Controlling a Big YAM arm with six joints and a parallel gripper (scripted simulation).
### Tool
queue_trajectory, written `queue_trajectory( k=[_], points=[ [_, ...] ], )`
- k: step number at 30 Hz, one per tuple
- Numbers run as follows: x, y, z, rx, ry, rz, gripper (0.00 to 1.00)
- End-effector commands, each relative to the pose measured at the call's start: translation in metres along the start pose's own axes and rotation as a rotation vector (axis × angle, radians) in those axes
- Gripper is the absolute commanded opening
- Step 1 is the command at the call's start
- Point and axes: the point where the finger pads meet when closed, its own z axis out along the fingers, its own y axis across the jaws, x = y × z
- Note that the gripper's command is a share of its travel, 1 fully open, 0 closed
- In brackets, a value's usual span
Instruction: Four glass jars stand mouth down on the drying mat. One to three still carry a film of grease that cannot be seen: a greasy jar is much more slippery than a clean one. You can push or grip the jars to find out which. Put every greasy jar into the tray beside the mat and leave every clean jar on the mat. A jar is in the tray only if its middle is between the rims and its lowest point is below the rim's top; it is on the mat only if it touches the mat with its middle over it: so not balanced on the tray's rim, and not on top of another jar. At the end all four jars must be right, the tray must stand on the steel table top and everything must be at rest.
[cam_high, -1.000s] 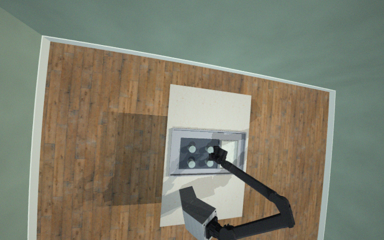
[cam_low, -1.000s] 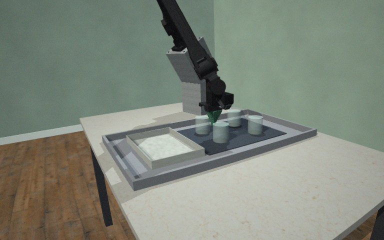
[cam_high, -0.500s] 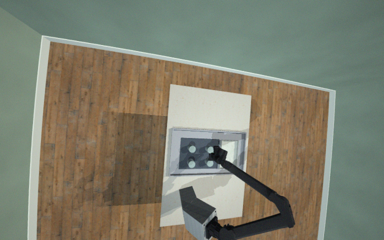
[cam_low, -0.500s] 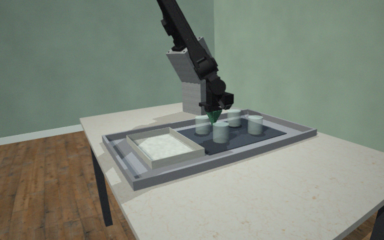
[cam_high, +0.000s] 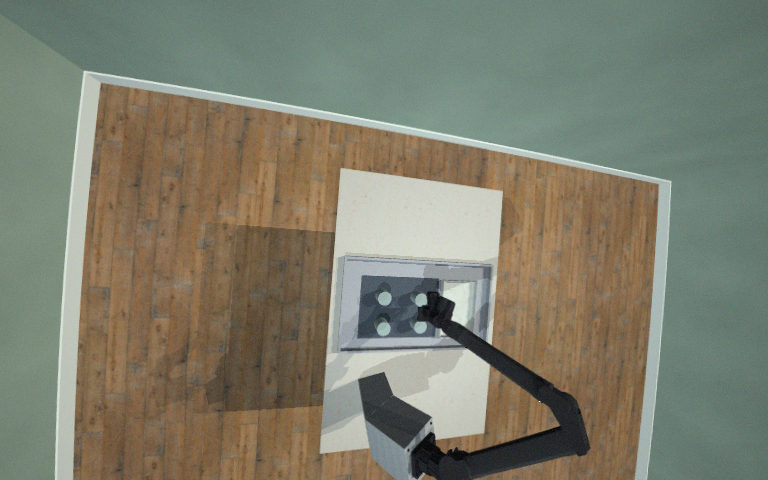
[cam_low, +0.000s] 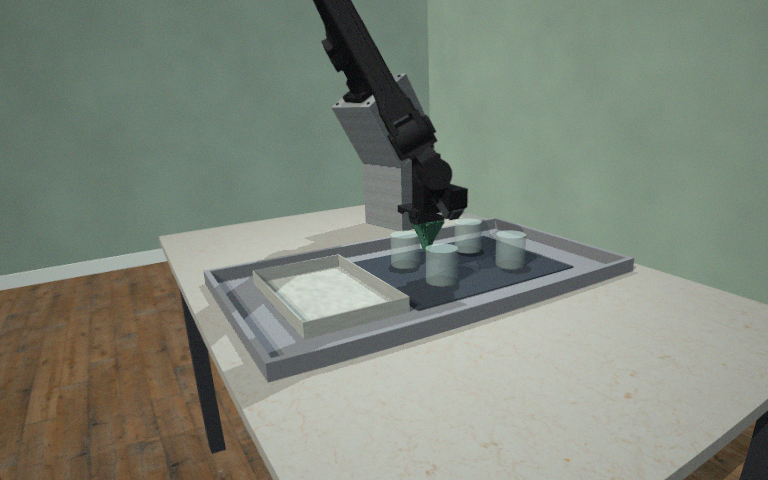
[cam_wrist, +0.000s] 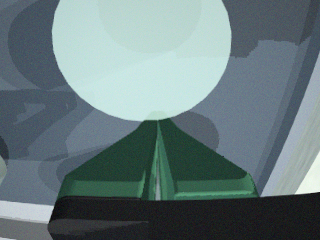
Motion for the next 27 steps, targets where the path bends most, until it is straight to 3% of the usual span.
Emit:
queue_trajectory(
  k=[1, 27],
  points=[
    [-0.0244, -0.0009, 0.0002, 0.010, -0.034, 0.017, 0.00],
    [-0.0273, -0.0009, 0.0001, 0.010, -0.034, 0.017, 0.00]
  ],
)
